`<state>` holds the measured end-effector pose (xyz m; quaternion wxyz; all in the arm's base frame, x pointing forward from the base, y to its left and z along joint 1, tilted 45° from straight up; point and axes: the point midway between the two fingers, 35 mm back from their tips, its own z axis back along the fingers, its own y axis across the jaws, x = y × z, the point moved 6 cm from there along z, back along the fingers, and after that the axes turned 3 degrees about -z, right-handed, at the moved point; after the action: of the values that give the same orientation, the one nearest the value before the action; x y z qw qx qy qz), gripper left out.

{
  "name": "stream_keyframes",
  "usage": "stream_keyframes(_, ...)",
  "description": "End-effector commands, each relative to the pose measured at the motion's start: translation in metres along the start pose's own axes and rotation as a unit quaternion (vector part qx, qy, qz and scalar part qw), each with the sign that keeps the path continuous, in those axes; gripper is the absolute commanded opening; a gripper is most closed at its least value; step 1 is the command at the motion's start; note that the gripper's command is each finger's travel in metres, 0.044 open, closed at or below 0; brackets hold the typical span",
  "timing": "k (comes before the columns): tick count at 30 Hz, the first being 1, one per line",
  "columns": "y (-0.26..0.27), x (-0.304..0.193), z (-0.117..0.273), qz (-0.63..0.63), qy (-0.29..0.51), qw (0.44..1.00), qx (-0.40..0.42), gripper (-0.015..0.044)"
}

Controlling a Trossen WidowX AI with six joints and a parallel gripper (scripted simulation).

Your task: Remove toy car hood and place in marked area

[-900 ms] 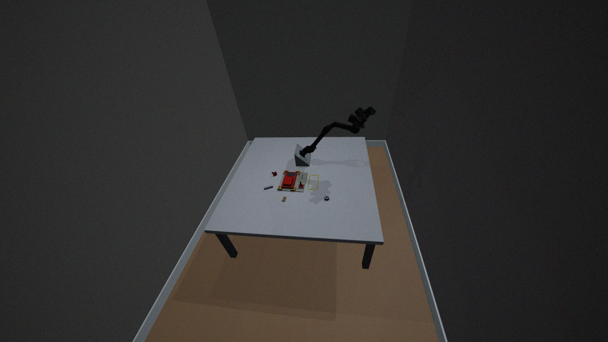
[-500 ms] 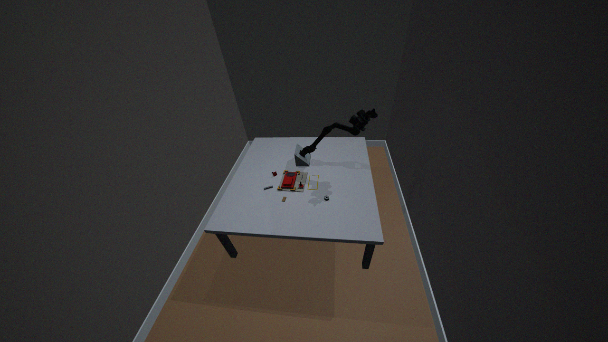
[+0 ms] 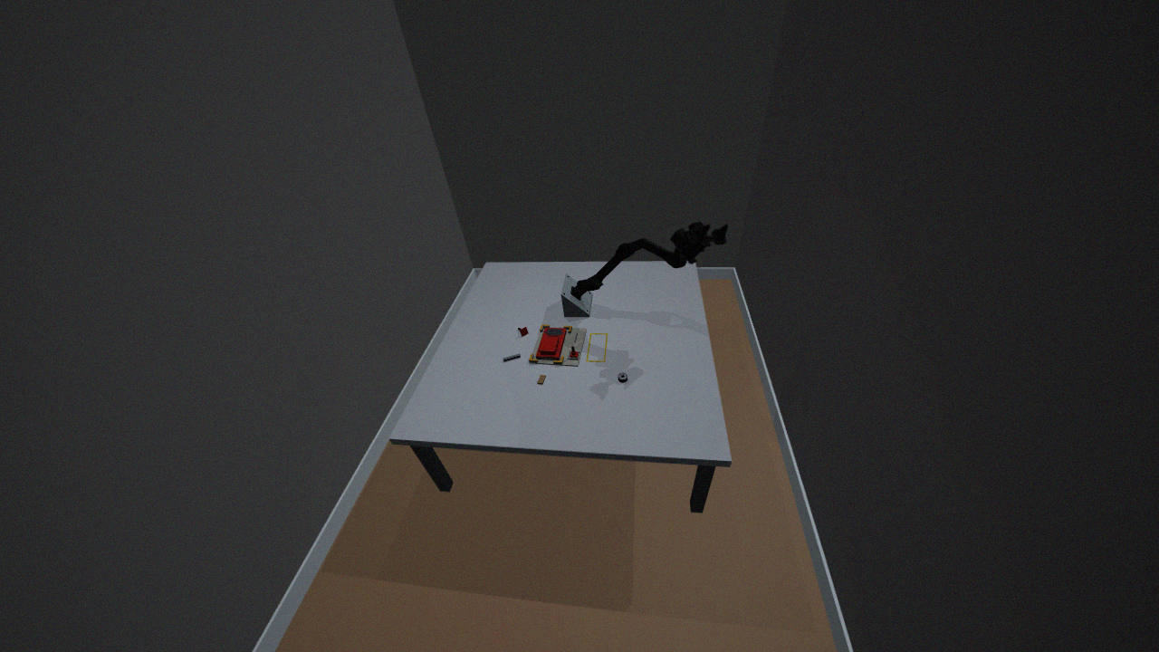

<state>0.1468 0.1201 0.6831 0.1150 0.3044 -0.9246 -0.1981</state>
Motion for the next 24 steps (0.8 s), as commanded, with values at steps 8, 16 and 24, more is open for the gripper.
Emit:
stream_keyframes(8,-0.016,-0.069,0.008,0.118,0.077,0.989,0.054,0.044)
stream_keyframes(16,-0.043,-0.109,0.013,0.186,0.123,0.972,0.07,0.044)
stream_keyframes(24,-0.072,-0.142,0.019,0.233,0.169,0.954,0.079,0.044)
